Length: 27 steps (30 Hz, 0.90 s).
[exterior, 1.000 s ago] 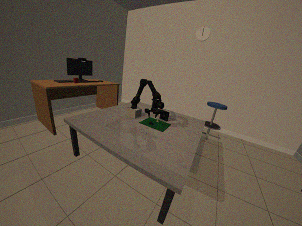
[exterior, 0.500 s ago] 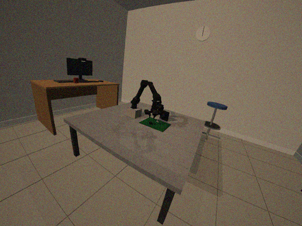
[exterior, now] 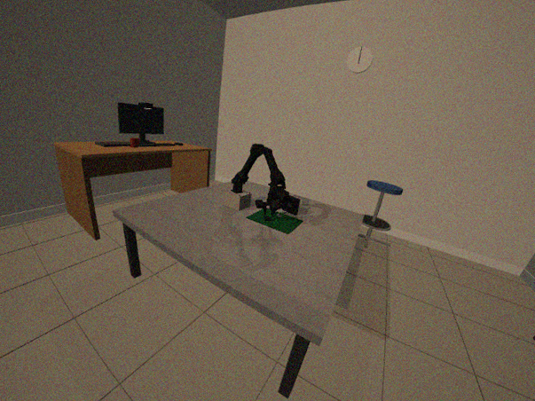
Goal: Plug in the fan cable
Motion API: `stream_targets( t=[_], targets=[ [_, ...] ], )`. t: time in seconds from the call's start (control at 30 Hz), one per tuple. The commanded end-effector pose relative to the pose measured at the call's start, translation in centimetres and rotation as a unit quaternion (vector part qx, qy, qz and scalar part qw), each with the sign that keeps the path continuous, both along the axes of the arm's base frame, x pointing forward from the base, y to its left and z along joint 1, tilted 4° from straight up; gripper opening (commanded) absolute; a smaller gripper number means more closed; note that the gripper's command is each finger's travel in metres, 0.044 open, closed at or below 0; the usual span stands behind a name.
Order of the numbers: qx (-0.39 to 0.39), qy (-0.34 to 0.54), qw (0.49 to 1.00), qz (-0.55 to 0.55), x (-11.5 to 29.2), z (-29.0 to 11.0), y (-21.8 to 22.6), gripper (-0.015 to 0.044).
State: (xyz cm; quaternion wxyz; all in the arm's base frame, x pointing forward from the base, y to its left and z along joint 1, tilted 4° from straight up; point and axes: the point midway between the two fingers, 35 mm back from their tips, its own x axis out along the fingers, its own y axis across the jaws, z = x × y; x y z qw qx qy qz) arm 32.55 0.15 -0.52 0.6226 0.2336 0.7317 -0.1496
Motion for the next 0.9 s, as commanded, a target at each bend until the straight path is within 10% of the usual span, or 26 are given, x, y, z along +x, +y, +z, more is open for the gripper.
stream_targets(
  t=[0.0, 0.77, 0.87],
  targets=[
    [0.003, 0.005, 1.000, 0.001, -0.2, -0.9, 0.1, 0.0210],
    [0.003, 0.005, 1.000, 0.001, -0.1, -3.6, 0.2, 0.0210],
    [0.000, 0.003, 1.000, 0.002, 0.1, -3.4, 0.1, 0.0131]
  ],
)
